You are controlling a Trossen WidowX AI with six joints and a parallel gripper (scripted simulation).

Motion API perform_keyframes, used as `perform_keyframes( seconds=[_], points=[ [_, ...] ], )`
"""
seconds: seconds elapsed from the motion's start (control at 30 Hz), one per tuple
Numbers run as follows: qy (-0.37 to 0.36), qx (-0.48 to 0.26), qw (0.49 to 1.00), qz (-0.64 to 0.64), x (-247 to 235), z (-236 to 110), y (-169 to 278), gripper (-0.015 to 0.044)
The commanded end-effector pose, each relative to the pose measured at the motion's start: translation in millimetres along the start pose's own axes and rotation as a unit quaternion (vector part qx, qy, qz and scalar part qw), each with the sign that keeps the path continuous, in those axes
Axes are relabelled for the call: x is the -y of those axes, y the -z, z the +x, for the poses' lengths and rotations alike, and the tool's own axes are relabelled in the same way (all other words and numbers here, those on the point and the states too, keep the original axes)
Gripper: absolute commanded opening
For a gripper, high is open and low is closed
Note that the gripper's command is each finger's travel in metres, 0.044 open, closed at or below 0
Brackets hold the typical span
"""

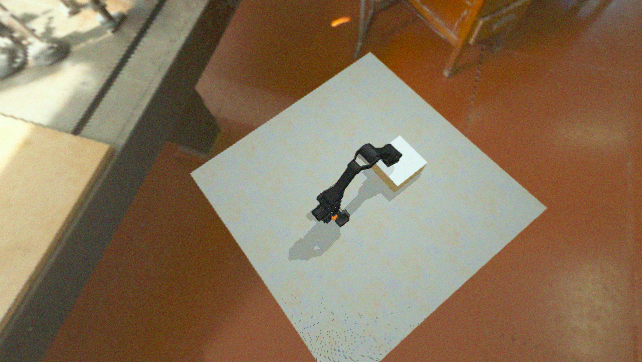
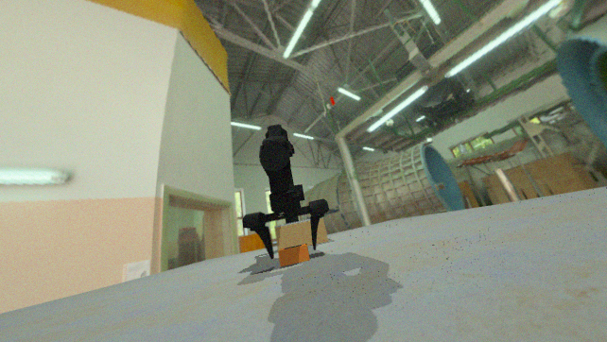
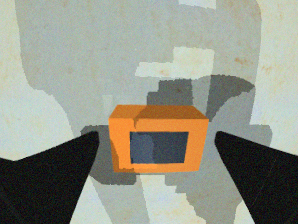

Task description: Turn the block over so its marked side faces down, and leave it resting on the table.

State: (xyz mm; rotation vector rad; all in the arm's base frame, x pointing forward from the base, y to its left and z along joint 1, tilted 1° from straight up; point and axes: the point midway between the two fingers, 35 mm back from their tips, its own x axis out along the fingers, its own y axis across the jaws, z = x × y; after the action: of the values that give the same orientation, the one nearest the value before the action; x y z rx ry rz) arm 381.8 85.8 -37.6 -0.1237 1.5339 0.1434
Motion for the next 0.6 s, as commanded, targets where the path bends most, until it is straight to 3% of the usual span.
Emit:
perform_keyframes(
  seconds=[0.0, 0.13, 0.57],
  points=[
    [-0.002, 0.001, 1.0, 0.001, -0.6, 2.3, 0.0, 0.0414],
    [-0.002, 0.001, 1.0, 0.001, -0.6, 2.3, 0.0, 0.0309],
    [-0.002, 0.001, 1.0, 0.001, -0.6, 2.3, 0.0, 0.0222]
  ],
)
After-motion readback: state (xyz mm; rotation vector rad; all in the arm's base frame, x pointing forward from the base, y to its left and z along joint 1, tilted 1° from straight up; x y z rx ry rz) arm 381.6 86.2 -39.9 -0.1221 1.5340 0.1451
